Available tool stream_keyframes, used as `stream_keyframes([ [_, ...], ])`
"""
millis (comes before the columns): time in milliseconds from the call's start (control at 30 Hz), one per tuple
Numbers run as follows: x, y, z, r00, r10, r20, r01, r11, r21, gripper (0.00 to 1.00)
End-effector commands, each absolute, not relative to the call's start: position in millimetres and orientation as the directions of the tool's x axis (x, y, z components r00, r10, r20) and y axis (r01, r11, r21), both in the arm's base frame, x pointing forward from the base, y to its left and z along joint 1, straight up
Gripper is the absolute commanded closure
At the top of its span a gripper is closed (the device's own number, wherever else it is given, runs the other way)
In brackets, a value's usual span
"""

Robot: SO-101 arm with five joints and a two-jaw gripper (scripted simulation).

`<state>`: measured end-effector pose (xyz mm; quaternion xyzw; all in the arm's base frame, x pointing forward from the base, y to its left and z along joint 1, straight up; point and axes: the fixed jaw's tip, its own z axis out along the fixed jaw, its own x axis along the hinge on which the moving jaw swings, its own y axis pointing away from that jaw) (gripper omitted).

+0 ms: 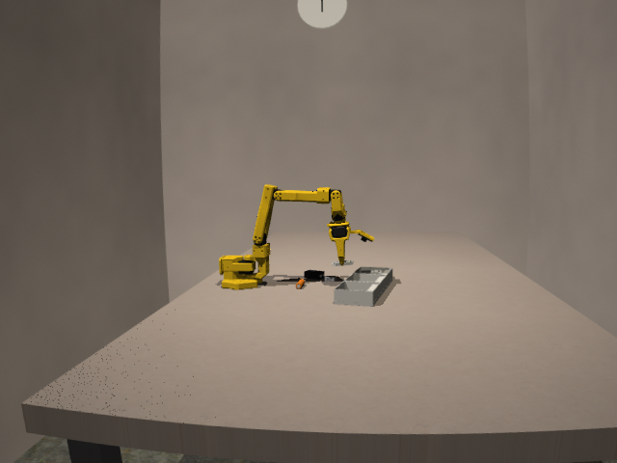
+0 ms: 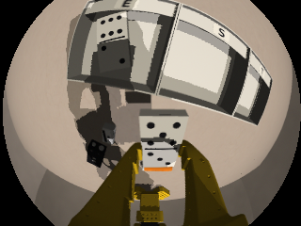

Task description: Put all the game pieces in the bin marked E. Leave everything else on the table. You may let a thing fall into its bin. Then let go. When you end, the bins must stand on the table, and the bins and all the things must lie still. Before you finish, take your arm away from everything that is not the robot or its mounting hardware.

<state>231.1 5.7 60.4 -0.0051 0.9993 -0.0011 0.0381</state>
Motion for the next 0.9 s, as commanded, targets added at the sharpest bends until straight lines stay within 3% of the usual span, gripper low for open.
stream_keyframes([
  [0, 242, 10, 72, -0.991, -0.015, -0.133, -0.015, 1.000, -0.001, 1.00],
  [867, 259, 19, 74, -0.984, -0.040, -0.175, -0.041, 0.999, 0.000, 1.00],
])
